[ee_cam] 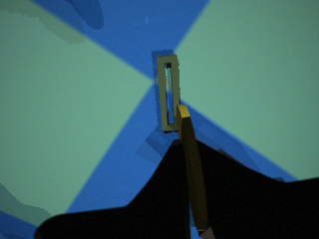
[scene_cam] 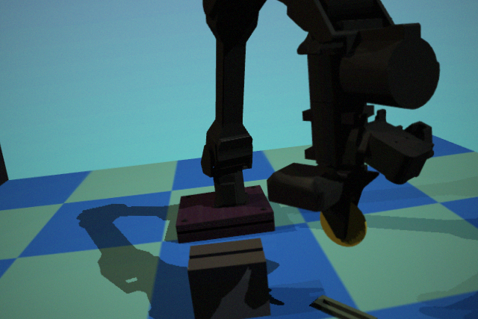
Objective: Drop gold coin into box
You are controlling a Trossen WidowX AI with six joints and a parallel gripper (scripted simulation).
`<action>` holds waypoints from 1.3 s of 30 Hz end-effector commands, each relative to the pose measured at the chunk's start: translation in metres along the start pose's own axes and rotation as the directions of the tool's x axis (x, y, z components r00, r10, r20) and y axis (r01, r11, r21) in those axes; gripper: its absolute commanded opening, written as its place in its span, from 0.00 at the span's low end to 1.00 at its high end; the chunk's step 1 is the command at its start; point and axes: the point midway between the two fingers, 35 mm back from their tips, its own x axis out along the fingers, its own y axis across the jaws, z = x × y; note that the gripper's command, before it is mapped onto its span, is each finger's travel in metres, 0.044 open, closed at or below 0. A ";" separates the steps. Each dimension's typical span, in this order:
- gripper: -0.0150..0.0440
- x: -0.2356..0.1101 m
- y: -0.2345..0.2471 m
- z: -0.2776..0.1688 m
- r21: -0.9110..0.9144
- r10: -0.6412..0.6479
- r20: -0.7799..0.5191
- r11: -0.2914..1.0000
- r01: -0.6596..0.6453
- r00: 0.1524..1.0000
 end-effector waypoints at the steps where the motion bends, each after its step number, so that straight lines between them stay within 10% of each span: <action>1: 0.25 -0.002 0.001 -0.001 -0.118 0.001 0.001 0.993 -0.001 1.000; 20: 0.25 -0.002 0.005 -0.007 -0.690 0.002 0.001 0.724 -0.001 1.000; 39: 0.25 -0.003 -0.013 -0.029 -0.708 0.000 0.000 0.706 0.000 1.000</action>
